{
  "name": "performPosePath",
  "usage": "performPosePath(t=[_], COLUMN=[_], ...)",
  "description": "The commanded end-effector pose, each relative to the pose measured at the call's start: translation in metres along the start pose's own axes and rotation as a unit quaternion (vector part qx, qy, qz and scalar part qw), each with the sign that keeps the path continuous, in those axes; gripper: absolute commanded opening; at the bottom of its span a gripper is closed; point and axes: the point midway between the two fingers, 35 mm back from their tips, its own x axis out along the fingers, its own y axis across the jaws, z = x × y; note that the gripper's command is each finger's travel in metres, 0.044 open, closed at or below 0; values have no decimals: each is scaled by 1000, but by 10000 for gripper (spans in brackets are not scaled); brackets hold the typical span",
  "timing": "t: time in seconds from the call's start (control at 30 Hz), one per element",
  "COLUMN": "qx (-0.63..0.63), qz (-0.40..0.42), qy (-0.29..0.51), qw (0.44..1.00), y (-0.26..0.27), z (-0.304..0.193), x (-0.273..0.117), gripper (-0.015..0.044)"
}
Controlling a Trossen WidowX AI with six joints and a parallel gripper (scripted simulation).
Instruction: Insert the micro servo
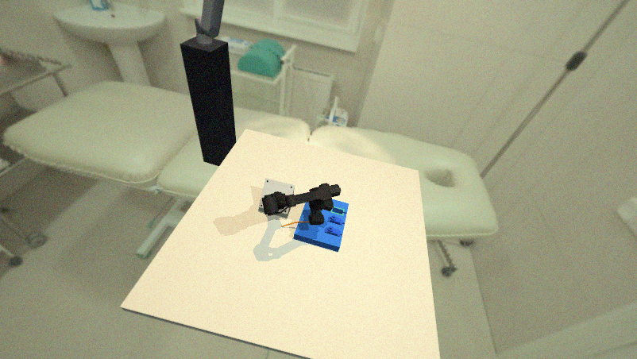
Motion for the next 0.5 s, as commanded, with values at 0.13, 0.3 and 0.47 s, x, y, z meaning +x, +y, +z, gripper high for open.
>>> performPosePath(t=[0.13, 0.3, 0.47], qx=[-1, -1, -1], qz=[-2, -1, -2], qy=[-2, -2, -2], qw=[1000, 1000, 1000], y=[-1, 0, -1], z=[1, 0, -5], x=[-1, -16, -30], gripper=[59, 0, 0])
